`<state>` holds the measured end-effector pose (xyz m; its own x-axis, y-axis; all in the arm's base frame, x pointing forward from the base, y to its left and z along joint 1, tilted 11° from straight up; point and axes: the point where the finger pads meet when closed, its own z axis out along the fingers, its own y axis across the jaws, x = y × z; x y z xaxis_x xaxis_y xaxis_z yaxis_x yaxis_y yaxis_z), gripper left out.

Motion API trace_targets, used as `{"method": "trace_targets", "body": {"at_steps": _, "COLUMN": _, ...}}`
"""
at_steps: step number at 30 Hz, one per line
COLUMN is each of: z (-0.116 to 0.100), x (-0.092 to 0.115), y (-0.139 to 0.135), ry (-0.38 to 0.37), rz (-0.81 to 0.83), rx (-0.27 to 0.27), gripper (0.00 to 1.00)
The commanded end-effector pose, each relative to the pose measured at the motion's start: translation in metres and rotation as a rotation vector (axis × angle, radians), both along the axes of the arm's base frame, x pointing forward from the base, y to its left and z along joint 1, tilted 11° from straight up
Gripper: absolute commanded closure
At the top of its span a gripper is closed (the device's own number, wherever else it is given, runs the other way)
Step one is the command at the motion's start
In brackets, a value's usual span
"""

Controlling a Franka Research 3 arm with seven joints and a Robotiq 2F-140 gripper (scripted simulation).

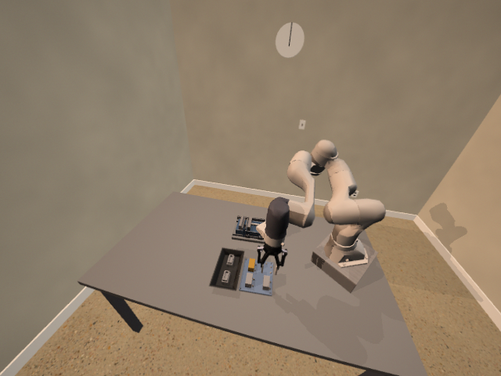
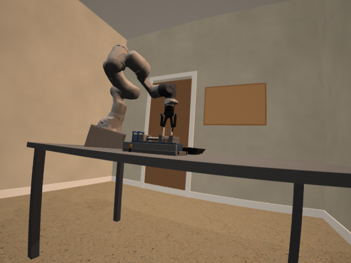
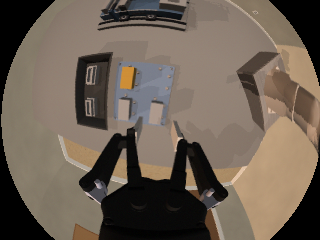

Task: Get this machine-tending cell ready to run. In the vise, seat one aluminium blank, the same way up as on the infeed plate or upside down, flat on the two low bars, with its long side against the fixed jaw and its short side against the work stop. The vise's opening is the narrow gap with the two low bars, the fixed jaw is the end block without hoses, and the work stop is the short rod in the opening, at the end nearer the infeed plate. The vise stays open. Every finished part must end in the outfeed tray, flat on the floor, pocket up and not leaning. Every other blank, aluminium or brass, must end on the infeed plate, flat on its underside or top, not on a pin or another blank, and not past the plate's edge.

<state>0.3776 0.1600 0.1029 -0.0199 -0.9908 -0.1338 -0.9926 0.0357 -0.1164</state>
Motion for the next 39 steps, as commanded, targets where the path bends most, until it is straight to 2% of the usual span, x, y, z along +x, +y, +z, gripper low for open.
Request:
{"method": "trace_targets", "body": {"at_steps": 1, "z": -0.010, "x": 0.005, "y": 0.005, "ry": -0.012, "rz": -0.015, "rx": 0.008, "gripper": 0.60}}
{"method": "trace_targets", "body": {"at_steps": 13, "z": -0.052, "x": 0.011, "y": 0.011, "ry": -0.012, "rz": -0.015, "rx": 0.008, "gripper": 0.60}}
{"method": "trace_targets", "body": {"at_steps": 25, "z": -0.069, "x": 0.013, "y": 0.013, "ry": -0.012, "rz": -0.015, "rx": 0.008, "gripper": 0.60}}
{"method": "trace_targets", "body": {"at_steps": 39, "z": -0.070, "x": 0.013, "y": 0.013, "ry": -0.012, "rz": -0.015, "rx": 0.008, "gripper": 0.60}}
